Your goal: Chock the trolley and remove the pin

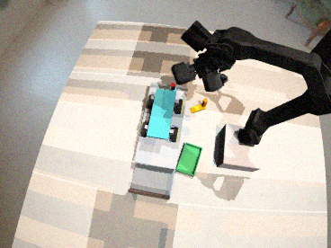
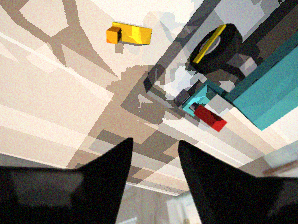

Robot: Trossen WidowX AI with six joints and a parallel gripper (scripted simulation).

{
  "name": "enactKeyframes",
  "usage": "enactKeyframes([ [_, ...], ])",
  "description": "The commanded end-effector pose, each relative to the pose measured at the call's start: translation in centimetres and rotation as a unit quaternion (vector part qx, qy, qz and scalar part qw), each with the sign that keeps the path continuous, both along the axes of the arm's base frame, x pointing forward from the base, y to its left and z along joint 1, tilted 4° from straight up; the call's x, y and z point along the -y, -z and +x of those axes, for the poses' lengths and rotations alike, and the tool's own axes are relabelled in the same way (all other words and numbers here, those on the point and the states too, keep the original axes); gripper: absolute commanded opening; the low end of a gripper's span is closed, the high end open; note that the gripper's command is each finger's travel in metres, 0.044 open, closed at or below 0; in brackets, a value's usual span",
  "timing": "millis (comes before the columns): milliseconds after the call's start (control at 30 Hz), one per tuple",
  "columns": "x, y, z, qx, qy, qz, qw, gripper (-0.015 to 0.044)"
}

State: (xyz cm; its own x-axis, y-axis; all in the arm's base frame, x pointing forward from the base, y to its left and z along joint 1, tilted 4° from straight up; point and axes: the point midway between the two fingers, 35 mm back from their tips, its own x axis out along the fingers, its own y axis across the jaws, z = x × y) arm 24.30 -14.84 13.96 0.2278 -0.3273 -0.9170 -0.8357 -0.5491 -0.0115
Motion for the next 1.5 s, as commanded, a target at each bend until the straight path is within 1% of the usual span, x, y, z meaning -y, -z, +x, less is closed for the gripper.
enactKeyframes([
  [0,0.1,4.1,-3.7,-0.081,0.026,0.081,0.993,0.0190],
  [100,-0.3,6.1,-6.1,-0.122,0.045,0.137,0.982,0.0190],
  [167,-0.5,6.5,-6.7,-0.131,0.050,0.151,0.979,0.0190],
  [467,-0.5,6.6,-6.7,-0.131,0.050,0.151,0.979,0.0190],
  [900,-0.3,10.7,-6.8,-0.131,0.050,0.151,0.979,0.0190],
  [1467,-0.2,12.7,-6.9,-0.131,0.050,0.151,0.979,0.0190],
])
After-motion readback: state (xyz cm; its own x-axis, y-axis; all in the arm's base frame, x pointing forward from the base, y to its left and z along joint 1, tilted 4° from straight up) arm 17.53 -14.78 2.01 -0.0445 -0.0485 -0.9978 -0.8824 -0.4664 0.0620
